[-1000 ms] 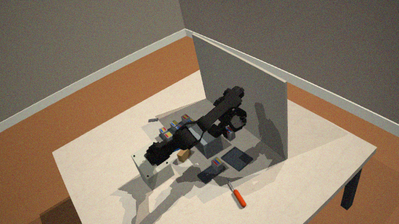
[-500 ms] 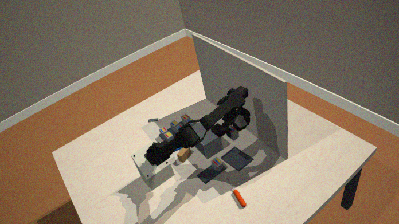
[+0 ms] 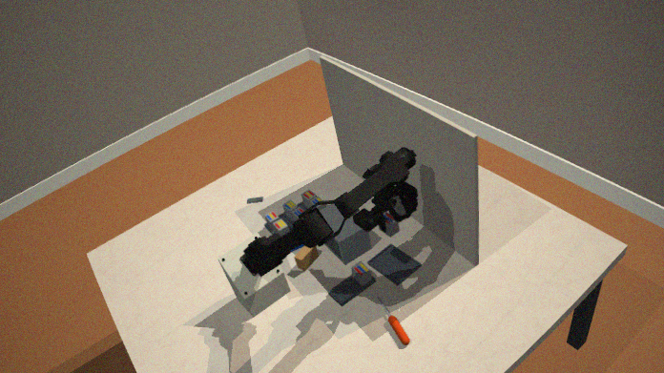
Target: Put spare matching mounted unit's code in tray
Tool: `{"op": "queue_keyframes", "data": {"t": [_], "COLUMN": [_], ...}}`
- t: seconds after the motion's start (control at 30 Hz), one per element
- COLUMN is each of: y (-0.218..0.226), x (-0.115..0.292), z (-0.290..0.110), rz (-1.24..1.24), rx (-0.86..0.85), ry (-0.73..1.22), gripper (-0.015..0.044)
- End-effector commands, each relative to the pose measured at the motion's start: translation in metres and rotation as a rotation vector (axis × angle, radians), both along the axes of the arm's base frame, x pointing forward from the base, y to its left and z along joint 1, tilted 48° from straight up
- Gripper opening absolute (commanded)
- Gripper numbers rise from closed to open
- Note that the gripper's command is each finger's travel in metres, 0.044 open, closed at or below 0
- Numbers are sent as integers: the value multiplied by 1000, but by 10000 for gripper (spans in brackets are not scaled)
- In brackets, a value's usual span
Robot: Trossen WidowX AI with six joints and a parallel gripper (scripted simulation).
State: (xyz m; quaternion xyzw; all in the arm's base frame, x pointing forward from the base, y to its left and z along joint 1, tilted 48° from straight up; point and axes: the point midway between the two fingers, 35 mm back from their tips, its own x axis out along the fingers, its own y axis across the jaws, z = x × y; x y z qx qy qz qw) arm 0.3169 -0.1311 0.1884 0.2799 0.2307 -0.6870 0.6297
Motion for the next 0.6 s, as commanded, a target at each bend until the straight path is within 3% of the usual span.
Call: {"op": "queue_keyframes", "data": {"t": [0.0,0.57], "y": [-2,-14], "x": [0,2], "z": [-4,-16], "rz": [5,5], "rx": [2,5], "ry": [6,5], "gripper": [0,0]}}
